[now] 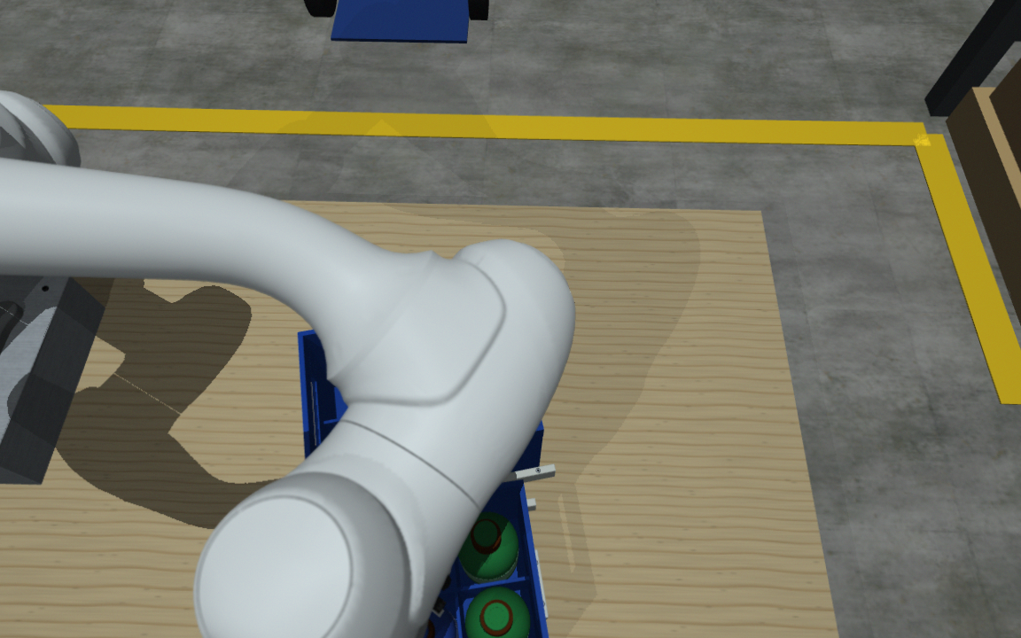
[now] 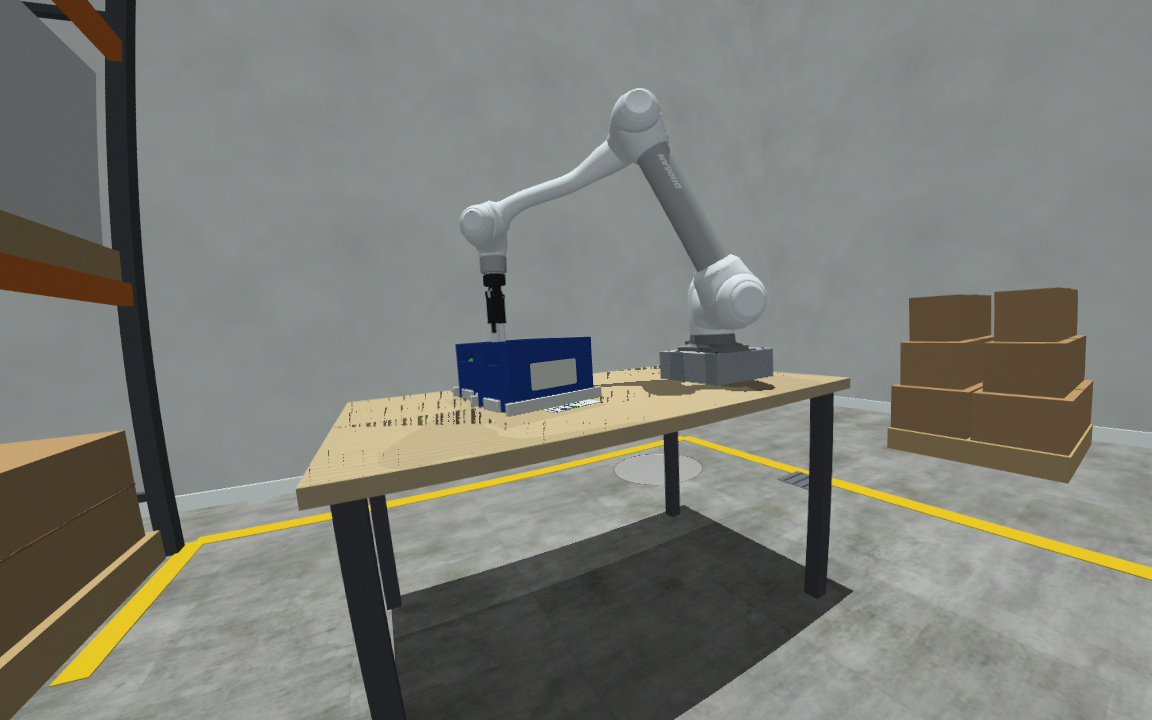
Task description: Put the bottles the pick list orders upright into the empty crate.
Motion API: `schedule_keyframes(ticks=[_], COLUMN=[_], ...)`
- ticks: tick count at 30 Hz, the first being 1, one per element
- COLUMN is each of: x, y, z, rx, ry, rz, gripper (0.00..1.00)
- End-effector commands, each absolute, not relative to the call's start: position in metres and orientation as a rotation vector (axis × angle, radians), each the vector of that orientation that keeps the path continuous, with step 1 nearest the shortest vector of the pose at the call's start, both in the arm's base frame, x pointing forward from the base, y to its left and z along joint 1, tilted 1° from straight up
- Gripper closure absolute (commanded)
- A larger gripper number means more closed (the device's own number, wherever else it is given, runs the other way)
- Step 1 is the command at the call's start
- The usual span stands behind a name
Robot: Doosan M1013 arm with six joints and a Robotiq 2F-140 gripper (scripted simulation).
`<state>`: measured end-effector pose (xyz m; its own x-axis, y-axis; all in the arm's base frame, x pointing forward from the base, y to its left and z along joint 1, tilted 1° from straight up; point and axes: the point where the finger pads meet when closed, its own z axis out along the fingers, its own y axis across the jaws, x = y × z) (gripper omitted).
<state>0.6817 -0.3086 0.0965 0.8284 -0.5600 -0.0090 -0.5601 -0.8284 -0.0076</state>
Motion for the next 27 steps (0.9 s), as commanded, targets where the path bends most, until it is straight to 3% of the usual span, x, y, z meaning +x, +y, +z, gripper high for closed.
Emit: schedule_keyframes(ticks=[1,27], x=[0.682,0.682], y=[-0.309,-0.308], z=[0.094,0.065], rx=[-2.994,-2.994], ry=[0.917,0.917], rz=[0.010,0.010], gripper=[0.62,0.62])
